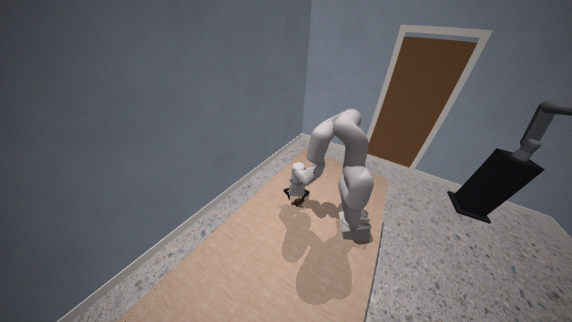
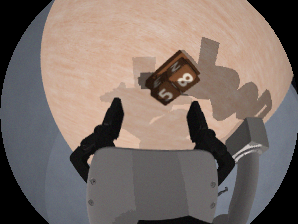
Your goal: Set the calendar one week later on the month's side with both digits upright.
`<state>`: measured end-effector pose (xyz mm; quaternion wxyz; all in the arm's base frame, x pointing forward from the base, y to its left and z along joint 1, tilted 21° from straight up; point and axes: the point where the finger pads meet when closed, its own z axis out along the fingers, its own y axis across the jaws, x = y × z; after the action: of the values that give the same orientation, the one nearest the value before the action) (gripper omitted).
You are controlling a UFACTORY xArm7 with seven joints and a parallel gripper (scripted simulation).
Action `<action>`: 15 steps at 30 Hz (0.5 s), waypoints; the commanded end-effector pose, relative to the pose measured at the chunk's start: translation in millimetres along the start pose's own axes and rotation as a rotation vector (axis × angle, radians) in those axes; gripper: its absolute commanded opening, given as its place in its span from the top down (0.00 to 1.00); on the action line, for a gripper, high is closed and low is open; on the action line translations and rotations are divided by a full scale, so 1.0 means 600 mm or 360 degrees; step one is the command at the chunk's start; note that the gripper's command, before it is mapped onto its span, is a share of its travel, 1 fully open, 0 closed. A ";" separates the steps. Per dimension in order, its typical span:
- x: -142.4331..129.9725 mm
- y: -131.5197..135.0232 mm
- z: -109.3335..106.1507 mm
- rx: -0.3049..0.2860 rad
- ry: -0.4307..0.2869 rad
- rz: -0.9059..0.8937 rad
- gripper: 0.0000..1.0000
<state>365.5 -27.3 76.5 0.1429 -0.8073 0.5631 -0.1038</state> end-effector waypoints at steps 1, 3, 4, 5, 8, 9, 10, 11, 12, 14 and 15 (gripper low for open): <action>0.008 0.040 -0.001 0.0012 -0.0009 -0.0080 0.00; 0.008 0.041 -0.001 0.0012 -0.0009 -0.0082 0.00; 0.008 0.041 -0.001 0.0012 -0.0009 -0.0096 0.00; 0.008 0.043 -0.001 0.0012 -0.0009 -0.0127 0.00; 0.009 0.044 -0.001 0.0012 -0.0008 -0.0173 0.00; 0.009 0.047 -0.001 0.0013 -0.0008 -0.0231 0.00; 0.010 0.050 -0.001 0.0013 -0.0008 -0.0288 0.00; 0.012 0.065 -0.001 0.0013 -0.0008 -0.0288 0.00; 0.015 0.077 0.000 0.0013 -0.0008 -0.0288 0.00; 0.017 0.089 0.000 0.0013 -0.0008 -0.0288 0.00; 0.017 0.090 0.000 0.0013 -0.0008 -0.0288 0.00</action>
<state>334.1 -45.9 62.2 0.1337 -0.8496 0.4974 -0.1138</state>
